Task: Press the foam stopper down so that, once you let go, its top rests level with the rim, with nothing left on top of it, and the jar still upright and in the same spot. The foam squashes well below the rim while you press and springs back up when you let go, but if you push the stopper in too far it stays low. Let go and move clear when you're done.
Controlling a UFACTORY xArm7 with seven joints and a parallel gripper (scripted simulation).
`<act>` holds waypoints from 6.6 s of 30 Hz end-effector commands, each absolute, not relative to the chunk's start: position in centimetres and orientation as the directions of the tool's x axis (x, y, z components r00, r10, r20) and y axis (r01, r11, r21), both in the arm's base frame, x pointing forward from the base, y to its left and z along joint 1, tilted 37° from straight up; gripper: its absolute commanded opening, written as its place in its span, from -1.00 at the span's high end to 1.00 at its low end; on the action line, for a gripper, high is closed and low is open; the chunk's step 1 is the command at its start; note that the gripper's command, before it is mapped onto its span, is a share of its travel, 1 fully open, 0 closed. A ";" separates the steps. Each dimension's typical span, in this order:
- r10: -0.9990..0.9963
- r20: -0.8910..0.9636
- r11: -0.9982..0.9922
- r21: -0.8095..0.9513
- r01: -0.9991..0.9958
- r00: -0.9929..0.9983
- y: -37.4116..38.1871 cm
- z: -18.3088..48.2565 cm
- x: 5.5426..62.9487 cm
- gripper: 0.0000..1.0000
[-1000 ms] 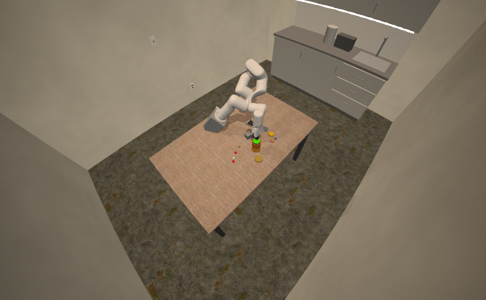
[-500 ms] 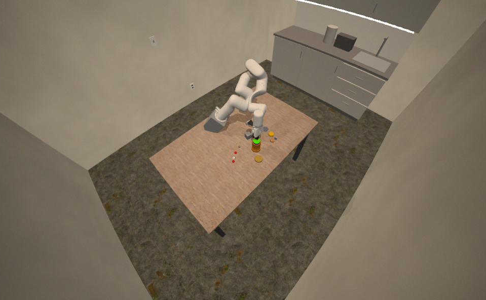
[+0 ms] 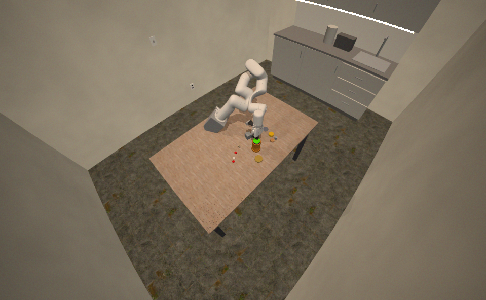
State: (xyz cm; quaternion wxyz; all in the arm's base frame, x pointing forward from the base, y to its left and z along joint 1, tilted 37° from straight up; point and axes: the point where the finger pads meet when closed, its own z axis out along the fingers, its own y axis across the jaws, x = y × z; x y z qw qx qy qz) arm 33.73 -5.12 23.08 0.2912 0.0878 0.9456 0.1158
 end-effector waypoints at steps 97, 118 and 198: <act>0.231 -0.534 0.958 0.270 0.095 -0.813 -4.2 19.4 36.6 1.00; 0.231 -0.534 0.958 0.270 0.095 -0.813 -4.9 22.5 34.4 1.00; 0.231 -0.534 0.958 0.270 0.095 -0.813 -4.4 20.4 35.9 1.00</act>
